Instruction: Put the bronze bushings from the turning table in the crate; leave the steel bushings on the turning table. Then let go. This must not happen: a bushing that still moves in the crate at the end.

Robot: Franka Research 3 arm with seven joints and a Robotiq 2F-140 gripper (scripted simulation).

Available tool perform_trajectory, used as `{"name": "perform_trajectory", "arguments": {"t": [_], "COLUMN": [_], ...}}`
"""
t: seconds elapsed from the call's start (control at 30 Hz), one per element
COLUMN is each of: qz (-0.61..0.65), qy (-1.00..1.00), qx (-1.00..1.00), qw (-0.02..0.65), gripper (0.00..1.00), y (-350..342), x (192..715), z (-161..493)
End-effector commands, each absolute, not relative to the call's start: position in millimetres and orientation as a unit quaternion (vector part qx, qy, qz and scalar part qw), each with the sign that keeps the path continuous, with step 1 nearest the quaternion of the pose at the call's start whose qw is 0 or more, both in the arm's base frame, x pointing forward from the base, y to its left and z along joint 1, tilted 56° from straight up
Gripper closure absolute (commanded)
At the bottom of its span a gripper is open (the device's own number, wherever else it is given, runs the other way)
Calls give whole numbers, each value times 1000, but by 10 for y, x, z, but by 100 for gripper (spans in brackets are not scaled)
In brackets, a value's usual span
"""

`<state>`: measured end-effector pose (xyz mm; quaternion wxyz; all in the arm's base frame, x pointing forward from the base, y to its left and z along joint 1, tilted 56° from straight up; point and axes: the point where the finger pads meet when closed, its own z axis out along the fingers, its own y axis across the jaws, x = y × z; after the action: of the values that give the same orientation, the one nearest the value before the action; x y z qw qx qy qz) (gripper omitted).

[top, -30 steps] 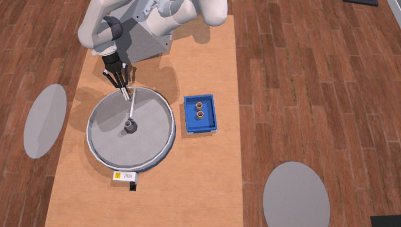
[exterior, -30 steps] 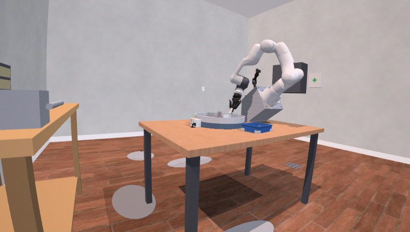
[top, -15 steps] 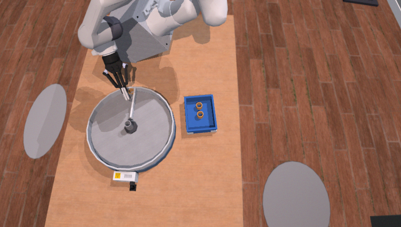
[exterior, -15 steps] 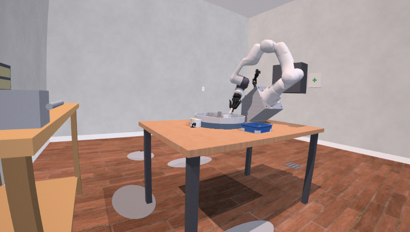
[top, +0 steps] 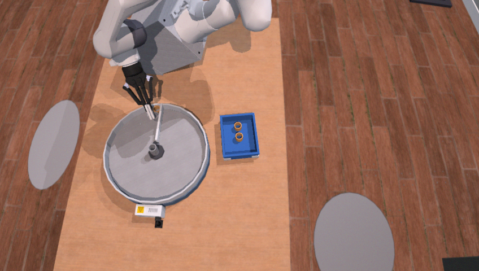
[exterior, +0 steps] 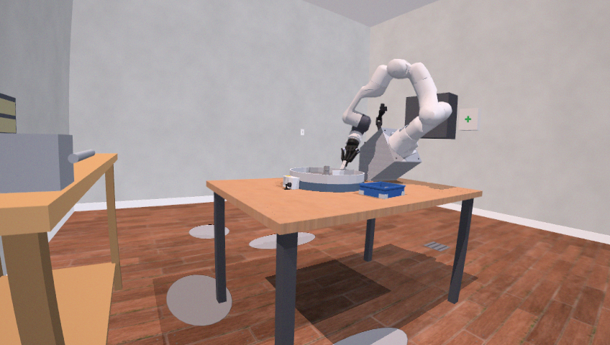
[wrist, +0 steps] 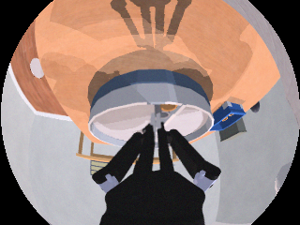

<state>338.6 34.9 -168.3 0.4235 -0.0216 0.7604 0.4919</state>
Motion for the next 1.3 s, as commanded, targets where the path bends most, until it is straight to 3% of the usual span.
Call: {"name": "perform_trajectory", "arguments": {"t": [0.0,0.5,1.27], "qz": [491,491,491], "qy": [760,760,760], "qx": [-22,-22,-22], "qw": [425,425,425], "gripper": [100,100,100], "y": [354,293,-361], "x": [3397,3392,3337], "z": [-1683,-1643,-1208]}}
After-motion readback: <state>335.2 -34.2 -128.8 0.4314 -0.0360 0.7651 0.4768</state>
